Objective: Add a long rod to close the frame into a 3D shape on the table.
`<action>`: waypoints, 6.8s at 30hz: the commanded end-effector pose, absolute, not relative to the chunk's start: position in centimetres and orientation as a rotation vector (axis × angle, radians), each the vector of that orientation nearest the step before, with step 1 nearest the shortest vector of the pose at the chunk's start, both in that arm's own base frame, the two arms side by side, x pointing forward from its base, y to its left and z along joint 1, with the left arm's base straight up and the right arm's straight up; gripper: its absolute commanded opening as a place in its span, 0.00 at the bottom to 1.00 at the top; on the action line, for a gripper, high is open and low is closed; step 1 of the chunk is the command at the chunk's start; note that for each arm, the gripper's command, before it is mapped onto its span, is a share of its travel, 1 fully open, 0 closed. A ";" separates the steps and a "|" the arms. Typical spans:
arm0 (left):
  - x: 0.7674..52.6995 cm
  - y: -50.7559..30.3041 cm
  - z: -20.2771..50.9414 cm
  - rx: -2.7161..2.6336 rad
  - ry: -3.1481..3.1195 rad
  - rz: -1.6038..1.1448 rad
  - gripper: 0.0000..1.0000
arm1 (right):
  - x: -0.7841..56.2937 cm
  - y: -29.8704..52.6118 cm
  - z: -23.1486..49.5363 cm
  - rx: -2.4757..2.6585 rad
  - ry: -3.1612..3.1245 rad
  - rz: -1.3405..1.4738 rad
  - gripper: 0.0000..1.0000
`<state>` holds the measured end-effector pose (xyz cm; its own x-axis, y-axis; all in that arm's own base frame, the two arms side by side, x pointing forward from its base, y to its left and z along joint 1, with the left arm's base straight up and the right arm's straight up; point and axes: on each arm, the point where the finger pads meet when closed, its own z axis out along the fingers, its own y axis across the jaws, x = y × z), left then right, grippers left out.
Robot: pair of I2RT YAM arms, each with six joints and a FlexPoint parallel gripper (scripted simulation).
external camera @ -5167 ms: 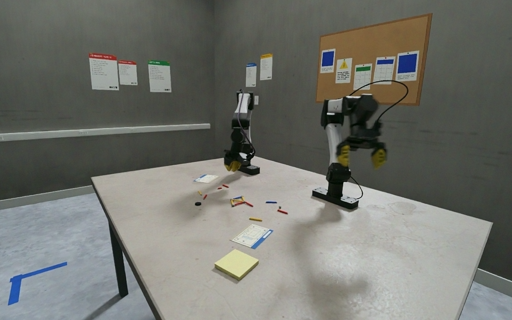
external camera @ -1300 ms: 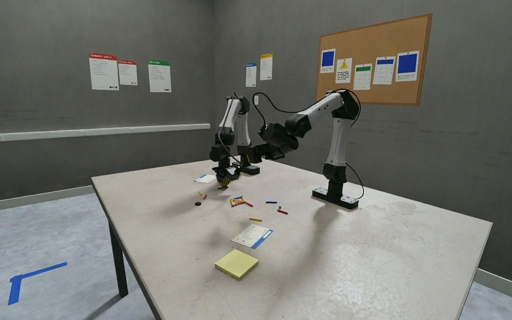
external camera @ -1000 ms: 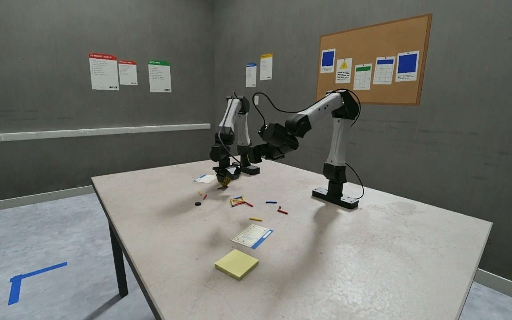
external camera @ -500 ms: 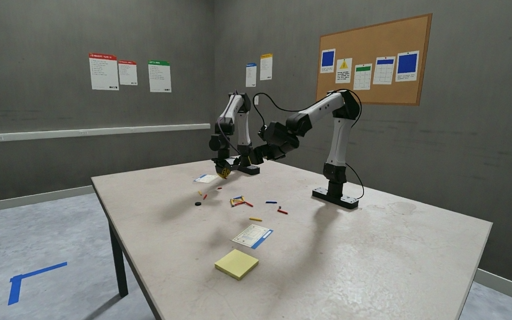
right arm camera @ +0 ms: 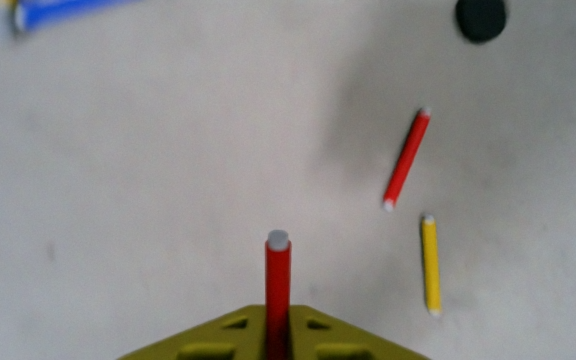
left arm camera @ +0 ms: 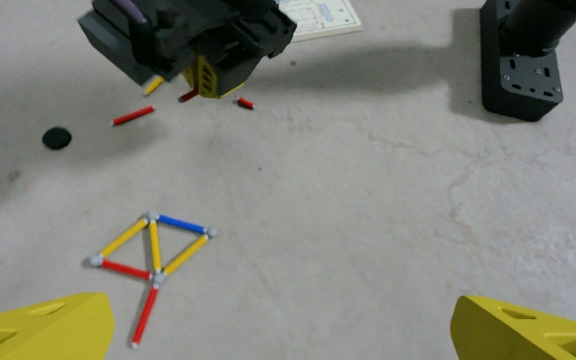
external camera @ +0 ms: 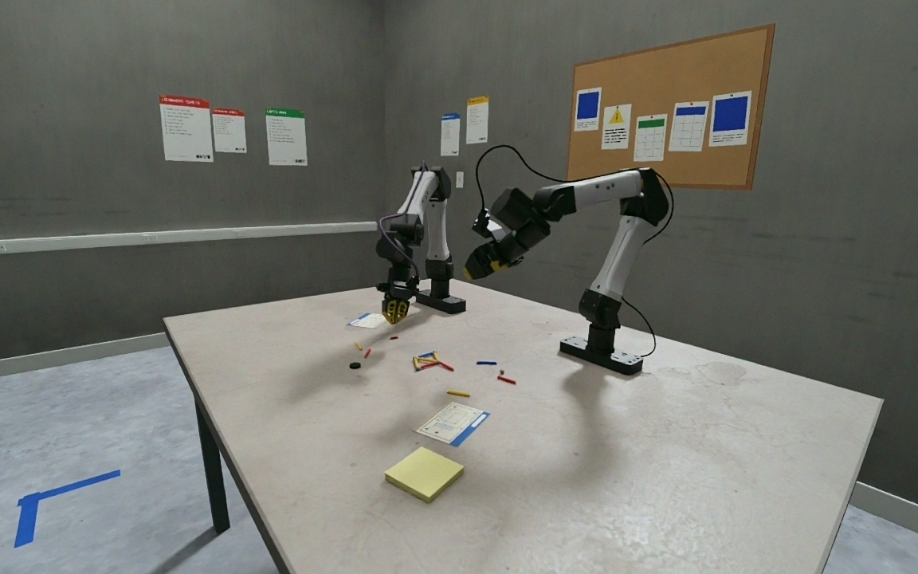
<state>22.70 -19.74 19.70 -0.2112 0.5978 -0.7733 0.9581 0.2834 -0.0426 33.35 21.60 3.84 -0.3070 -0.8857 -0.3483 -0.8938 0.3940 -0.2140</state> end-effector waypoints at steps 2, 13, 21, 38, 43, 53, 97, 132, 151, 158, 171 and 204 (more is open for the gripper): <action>21.4 -18.7 19.8 1.278 2.057 -0.599 1.00 | 35.3 26.1 6.5 -1.143 2.132 0.150 0.00; 19.2 -16.8 21.2 1.078 2.150 -0.461 1.00 | 34.6 29.6 7.6 -0.821 2.063 0.396 0.00; 17.3 -14.6 22.9 0.854 2.167 -0.379 1.00 | 33.1 31.3 8.0 -0.659 2.025 0.567 0.00; 15.9 -14.0 24.2 0.817 2.093 -0.396 1.00 | 30.4 32.9 4.2 -0.710 2.077 0.589 0.00; 15.6 -13.8 24.1 0.810 2.093 -0.393 1.00 | 30.1 32.6 2.8 -0.722 2.112 0.574 0.00; 15.6 -13.7 24.2 0.804 2.090 -0.392 1.00 | 31.2 33.4 5.7 -0.699 2.058 0.595 0.00; 15.7 -13.9 25.1 0.820 2.060 -0.405 1.00 | 32.8 35.1 5.6 -0.673 2.033 0.600 0.00; 15.8 -13.9 25.1 0.816 2.061 -0.403 1.00 | 30.8 33.8 1.7 -0.672 2.054 0.597 0.00; 15.8 -13.9 25.1 0.816 2.061 -0.403 1.00 | 30.1 33.4 0.6 -0.675 2.064 0.592 0.00; 15.8 -13.9 25.1 0.816 2.061 -0.403 1.00 | 30.2 33.6 1.0 -0.670 2.045 0.602 0.00; 16.4 -13.4 25.6 0.761 2.078 -0.375 0.56 | 30.3 33.6 1.1 -0.668 2.042 0.603 0.00; 36.6 -19.9 18.5 -0.226 2.881 -0.273 0.35 | 30.3 33.7 1.2 -0.667 2.040 0.605 0.00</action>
